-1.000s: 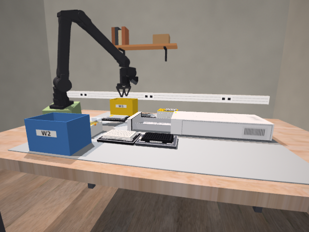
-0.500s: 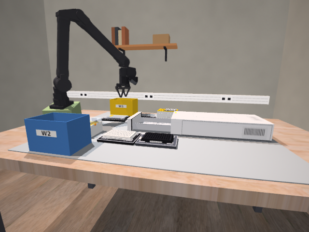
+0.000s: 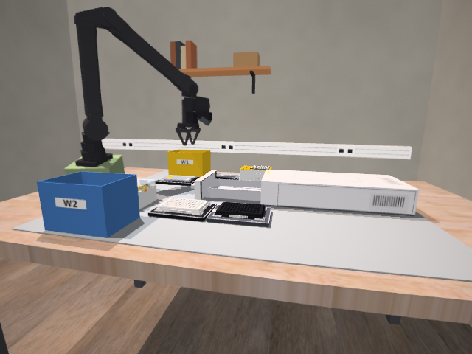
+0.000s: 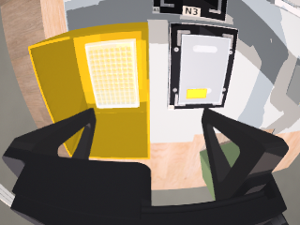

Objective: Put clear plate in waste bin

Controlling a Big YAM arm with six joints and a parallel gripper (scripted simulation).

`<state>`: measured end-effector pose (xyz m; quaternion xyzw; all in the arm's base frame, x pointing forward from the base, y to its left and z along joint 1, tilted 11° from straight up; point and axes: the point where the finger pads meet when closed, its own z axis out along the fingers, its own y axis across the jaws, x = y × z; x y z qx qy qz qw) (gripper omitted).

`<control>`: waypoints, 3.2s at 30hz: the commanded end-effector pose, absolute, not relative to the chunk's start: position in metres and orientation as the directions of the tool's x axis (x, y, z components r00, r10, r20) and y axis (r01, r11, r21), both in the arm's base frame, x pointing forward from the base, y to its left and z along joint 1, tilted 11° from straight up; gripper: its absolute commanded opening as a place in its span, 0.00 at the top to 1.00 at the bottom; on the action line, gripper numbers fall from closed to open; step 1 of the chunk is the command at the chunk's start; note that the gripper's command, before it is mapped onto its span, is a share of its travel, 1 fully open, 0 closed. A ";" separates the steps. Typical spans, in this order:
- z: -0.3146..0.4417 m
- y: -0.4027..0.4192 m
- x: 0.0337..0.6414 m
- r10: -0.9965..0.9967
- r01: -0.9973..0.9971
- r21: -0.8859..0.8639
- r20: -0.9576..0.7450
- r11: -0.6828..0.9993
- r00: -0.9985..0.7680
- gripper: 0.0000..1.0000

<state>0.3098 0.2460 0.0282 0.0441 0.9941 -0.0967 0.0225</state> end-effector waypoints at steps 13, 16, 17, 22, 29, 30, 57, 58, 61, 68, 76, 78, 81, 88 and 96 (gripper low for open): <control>0.070 0.201 0.333 0.070 0.082 -0.169 -0.076 0.982 -0.995 0.00; 0.072 0.188 0.332 0.070 0.081 -0.177 -0.068 0.981 -0.995 0.00; 0.077 0.188 0.337 0.070 0.082 -0.170 -0.076 0.982 -0.995 0.00; 0.084 0.169 0.339 0.070 0.081 -0.175 -0.071 0.981 -0.995 0.00; 0.098 0.154 0.348 0.070 0.083 -0.169 -0.080 0.982 -0.994 0.00; 0.101 0.152 0.351 0.070 0.084 -0.167 -0.085 0.982 -0.994 0.00; 0.163 0.069 0.388 0.071 0.090 -0.159 -0.120 0.983 -0.990 0.00; 0.164 0.066 0.389 0.071 0.090 -0.160 -0.120 0.983 -0.990 0.00; 0.166 0.062 0.390 0.071 0.090 -0.160 -0.120 0.983 -0.990 0.00; 0.180 0.038 0.396 0.070 0.090 -0.163 -0.122 0.982 -0.990 0.00; 0.194 0.013 0.403 0.070 0.090 -0.166 -0.124 0.982 -0.990 0.00; 0.196 0.010 0.404 0.070 0.090 -0.166 -0.124 0.982 -0.990 0.00; 0.199 -0.001 0.407 0.070 0.089 -0.169 -0.116 0.982 -0.991 0.00; 0.200 0.006 0.408 0.051 0.071 -0.169 -0.120 0.983 -0.991 0.00; 0.186 0.002 0.401 0.068 0.083 -0.176 -0.094 0.981 -0.993 0.00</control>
